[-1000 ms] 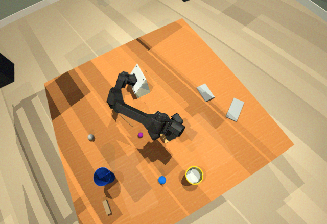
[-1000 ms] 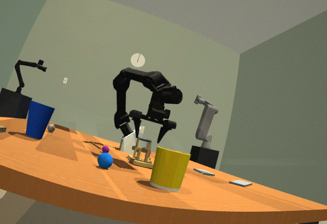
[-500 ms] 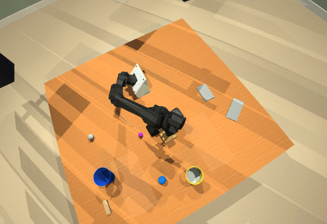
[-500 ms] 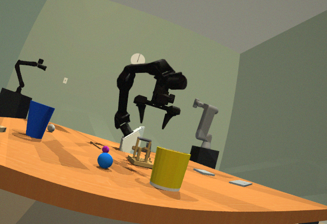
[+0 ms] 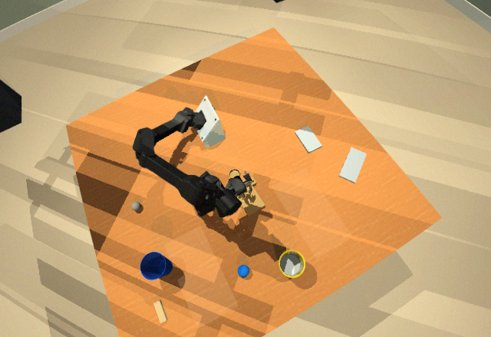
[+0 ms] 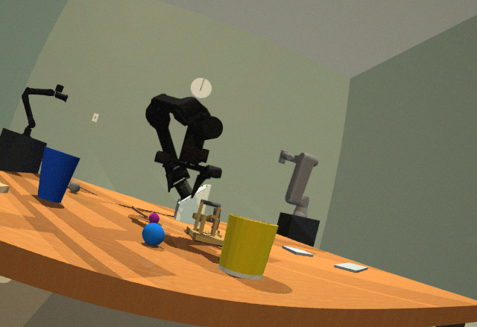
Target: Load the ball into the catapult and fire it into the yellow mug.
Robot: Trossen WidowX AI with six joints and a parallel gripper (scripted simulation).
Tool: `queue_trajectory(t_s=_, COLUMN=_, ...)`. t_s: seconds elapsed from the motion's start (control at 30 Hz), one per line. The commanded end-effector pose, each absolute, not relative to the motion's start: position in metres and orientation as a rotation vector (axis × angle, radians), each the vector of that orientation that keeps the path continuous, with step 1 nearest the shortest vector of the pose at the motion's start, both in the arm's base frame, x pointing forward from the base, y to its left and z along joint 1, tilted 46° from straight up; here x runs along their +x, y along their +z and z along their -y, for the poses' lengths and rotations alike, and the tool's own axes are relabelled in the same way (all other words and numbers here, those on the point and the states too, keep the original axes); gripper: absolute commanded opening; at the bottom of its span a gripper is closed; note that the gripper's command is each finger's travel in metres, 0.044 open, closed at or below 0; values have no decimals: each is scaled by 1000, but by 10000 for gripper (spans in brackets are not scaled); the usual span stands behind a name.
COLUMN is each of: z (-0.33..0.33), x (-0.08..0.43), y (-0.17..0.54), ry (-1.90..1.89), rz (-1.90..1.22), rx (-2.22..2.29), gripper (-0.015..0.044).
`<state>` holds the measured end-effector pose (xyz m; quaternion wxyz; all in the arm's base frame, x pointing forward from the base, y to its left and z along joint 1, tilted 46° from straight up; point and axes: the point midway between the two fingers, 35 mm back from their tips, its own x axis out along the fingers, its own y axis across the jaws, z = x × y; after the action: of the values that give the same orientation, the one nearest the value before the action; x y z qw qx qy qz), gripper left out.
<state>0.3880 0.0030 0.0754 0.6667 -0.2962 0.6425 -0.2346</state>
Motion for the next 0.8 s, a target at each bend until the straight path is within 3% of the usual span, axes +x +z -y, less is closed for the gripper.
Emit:
queue_trajectory(t_s=0.0, z=44, x=359, y=82, ry=-549, rz=-1450, rx=-673, gripper=300)
queue_trajectory(t_s=0.13, z=67, x=340, y=84, ry=-565, rz=-1451, rx=-672, gripper=300)
queue_trajectory(t_s=0.77, z=84, x=343, y=66, ry=-566, rz=-1451, rx=-671, gripper=300)
